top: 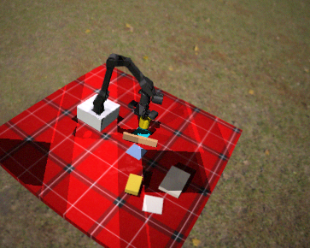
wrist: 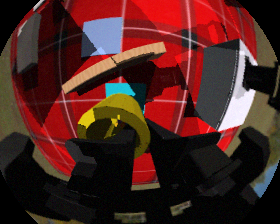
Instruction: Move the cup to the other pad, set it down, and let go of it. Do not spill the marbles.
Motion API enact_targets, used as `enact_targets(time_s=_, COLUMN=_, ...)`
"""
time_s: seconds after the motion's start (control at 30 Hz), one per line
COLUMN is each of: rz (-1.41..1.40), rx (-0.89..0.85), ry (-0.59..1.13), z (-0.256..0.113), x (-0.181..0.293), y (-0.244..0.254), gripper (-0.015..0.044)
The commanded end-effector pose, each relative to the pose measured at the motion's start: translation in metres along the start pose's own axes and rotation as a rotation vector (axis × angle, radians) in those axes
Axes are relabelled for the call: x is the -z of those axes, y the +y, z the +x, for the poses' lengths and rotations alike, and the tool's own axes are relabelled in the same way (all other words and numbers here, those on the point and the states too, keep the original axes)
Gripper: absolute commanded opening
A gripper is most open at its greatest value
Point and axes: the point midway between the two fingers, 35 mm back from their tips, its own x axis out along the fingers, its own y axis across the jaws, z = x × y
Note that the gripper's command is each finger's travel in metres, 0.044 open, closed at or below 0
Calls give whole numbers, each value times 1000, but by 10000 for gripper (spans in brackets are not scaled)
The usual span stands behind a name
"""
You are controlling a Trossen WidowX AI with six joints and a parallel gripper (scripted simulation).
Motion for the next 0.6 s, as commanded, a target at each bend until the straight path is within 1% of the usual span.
enact_targets(time_s=0.0, rz=6, rx=7, ry=2, z=8, x=0, y=-2, gripper=0)
enact_targets(time_s=0.57, rz=6, rx=8, ry=2, z=38, x=2, y=-2, gripper=0)
